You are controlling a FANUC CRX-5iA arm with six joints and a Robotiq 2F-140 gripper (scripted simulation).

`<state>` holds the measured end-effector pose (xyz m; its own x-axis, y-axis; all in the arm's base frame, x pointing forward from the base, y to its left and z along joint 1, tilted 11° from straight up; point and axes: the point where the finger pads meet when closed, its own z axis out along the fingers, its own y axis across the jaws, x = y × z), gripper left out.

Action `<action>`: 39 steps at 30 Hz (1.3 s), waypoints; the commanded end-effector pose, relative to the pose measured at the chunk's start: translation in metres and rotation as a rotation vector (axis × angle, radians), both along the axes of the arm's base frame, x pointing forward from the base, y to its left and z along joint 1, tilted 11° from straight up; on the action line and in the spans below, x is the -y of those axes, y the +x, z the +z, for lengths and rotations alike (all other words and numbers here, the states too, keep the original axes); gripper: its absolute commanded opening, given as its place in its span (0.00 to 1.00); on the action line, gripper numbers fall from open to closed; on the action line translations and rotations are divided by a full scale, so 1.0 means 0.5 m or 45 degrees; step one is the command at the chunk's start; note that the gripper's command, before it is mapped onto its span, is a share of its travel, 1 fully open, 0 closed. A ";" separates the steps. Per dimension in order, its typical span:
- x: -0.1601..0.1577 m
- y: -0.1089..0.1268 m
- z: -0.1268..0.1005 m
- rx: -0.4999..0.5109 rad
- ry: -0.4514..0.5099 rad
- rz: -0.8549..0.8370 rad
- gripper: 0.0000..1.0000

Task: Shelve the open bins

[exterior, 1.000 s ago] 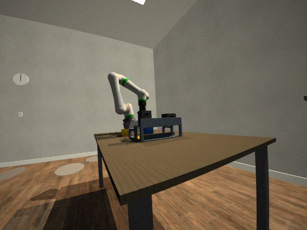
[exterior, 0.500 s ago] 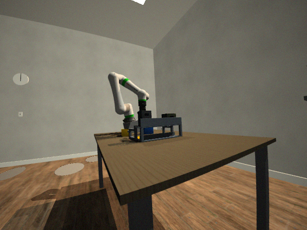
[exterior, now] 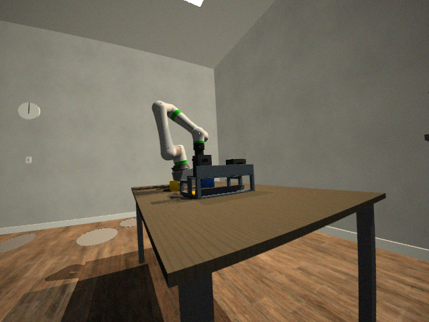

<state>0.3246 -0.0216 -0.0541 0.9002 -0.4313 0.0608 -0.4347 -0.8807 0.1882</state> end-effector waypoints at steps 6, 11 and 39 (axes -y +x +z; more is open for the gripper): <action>0.004 0.000 -0.022 0.001 0.000 0.000 0.15; 0.006 0.000 -0.032 0.001 0.000 0.000 0.15; 0.010 -0.001 -0.051 0.001 0.000 0.000 0.15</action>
